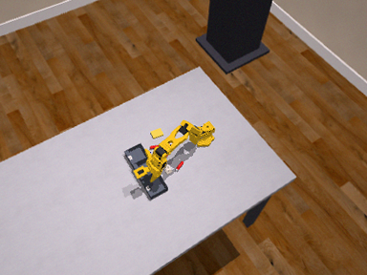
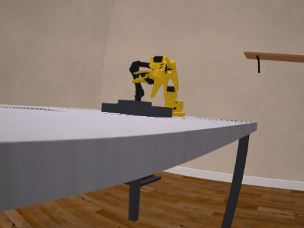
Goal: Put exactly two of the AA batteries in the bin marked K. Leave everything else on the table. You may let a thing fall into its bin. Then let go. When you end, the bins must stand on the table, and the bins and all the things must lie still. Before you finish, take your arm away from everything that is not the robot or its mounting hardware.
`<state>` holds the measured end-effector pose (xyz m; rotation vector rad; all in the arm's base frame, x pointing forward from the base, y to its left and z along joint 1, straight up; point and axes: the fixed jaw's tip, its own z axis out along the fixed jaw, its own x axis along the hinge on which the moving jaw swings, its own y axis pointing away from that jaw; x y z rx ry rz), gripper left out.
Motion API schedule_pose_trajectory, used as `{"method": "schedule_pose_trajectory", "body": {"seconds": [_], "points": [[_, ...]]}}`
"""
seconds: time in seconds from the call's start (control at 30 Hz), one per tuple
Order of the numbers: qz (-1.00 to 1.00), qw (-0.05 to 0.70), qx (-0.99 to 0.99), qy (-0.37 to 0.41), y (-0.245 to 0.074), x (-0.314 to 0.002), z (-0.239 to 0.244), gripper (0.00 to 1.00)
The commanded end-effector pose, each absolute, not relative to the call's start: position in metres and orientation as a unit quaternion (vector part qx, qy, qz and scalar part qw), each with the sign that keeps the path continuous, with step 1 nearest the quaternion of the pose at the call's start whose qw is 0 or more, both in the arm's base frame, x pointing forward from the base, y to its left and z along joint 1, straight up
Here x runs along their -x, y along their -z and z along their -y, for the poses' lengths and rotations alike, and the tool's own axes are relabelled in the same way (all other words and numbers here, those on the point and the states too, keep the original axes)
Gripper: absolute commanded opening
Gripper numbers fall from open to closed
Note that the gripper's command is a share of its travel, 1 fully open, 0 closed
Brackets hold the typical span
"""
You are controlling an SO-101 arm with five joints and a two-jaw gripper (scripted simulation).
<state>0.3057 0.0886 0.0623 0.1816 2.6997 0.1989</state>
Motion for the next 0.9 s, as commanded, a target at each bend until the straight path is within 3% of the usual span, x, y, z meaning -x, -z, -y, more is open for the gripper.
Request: {"method": "schedule_pose_trajectory", "body": {"seconds": [0.0, 0.87], "points": [[-0.964, 0.24, -0.069, -0.089, -0.0755, -0.3124, -0.0979, 1.0], [-0.964, 0.242, -0.069, -0.09, -0.074, -0.3138, -0.099, 1.0]]}}
